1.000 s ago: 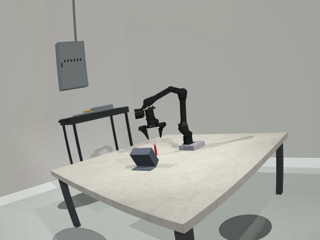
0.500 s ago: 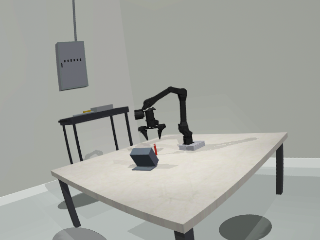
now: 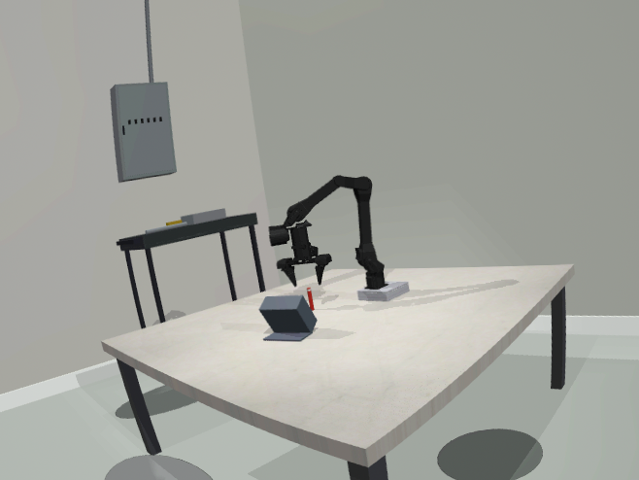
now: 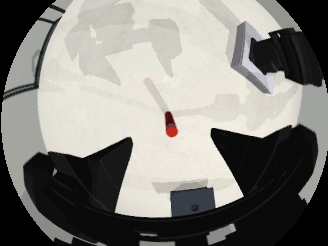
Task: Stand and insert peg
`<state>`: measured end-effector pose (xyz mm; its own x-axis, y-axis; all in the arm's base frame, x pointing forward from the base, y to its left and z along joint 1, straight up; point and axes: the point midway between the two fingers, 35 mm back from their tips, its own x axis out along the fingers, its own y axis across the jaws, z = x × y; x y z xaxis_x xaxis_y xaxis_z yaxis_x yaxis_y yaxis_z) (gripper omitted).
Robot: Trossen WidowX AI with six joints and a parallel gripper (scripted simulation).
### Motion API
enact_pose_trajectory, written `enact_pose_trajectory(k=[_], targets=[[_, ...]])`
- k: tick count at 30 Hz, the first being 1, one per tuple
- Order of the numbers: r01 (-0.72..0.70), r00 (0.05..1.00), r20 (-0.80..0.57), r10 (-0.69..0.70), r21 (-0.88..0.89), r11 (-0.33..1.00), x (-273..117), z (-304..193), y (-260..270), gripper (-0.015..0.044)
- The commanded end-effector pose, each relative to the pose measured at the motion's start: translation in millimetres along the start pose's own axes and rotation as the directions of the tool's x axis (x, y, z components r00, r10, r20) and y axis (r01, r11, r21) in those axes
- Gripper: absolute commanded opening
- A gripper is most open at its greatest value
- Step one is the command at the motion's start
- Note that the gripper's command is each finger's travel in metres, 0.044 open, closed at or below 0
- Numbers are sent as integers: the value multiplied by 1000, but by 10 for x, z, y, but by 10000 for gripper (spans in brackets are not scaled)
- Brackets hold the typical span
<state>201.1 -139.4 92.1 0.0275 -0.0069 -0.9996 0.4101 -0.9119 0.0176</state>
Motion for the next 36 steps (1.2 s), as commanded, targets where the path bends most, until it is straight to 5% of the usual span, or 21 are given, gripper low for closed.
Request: enact_pose_trajectory(k=[1, 30, 36], targets=[[0, 1000, 7, 0, 4, 1000, 71, 6, 6, 440], [0, 1000, 7, 0, 4, 1000, 515, 19, -11, 440], [2, 1000, 1, -2, 0, 1000, 480, 10, -11, 282]])
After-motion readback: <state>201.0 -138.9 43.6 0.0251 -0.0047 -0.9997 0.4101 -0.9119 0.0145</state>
